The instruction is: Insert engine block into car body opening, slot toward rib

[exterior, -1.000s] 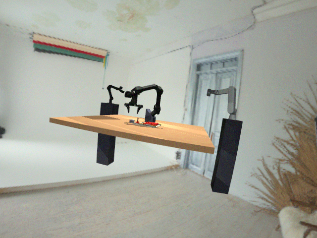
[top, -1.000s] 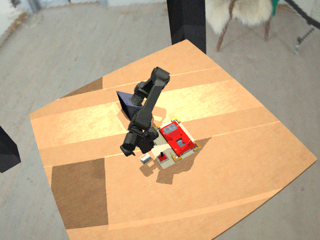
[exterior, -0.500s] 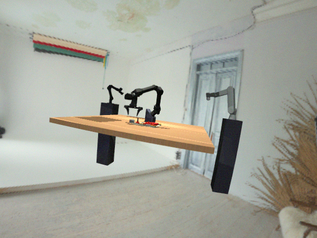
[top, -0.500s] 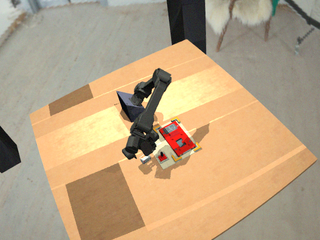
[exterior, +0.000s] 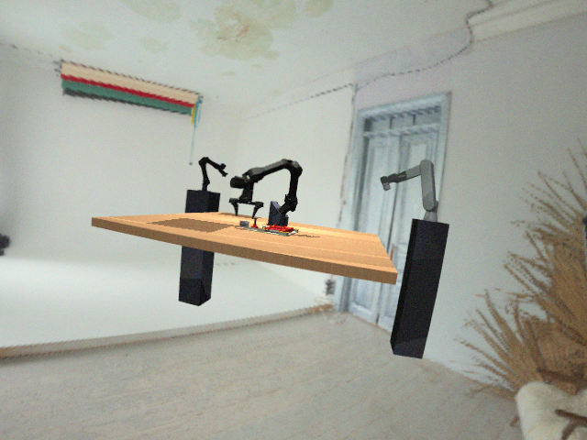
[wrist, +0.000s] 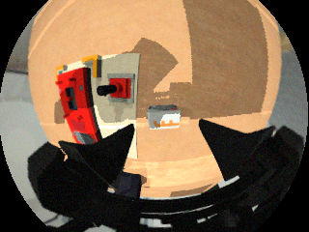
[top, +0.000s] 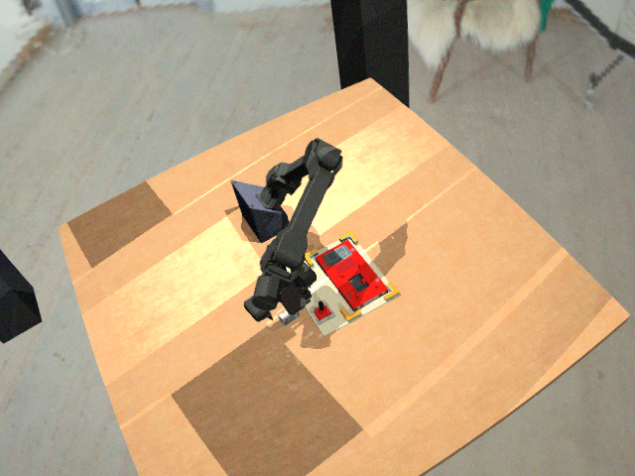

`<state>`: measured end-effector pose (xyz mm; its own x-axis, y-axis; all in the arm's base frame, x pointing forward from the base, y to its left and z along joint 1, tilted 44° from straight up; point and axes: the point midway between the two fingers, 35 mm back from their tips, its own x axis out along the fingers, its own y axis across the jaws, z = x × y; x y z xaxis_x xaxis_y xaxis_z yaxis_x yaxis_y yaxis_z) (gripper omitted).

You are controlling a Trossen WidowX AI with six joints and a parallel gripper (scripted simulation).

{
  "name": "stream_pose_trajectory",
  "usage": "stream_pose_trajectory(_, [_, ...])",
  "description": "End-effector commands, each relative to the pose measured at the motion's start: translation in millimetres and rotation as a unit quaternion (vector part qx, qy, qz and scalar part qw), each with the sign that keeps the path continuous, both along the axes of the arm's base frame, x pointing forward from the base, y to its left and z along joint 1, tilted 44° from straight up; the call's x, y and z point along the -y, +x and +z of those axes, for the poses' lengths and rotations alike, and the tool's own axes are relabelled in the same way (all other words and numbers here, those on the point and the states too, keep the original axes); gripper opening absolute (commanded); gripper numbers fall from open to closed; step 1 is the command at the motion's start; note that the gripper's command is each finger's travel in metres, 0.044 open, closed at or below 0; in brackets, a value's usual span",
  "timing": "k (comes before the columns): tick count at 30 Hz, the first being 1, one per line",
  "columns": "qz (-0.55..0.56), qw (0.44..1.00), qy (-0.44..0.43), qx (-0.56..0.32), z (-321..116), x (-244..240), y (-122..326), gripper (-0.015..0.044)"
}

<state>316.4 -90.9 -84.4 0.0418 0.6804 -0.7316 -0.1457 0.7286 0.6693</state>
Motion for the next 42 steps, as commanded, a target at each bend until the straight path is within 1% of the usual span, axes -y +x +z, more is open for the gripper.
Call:
stream_pose_trajectory(1, [0.000, 1.000, 0.005, -0.007, -7, -8, -2, 0.0440])
stream_pose_trajectory(22, [0.000, 1.000, 0.006, -0.006, -27, -28, -2, 0.0440])
stream_pose_trajectory(30, [0.000, 1.000, 0.006, -0.006, -27, -28, -2, 0.0230])
stream_pose_trajectory(38, [0.000, 1.000, 0.006, -0.006, -27, -28, -2, 0.0177])
stream_pose_trajectory(42, [-0.008, 1.000, 0.002, -0.009, -24, -25, -1, 0.0072])
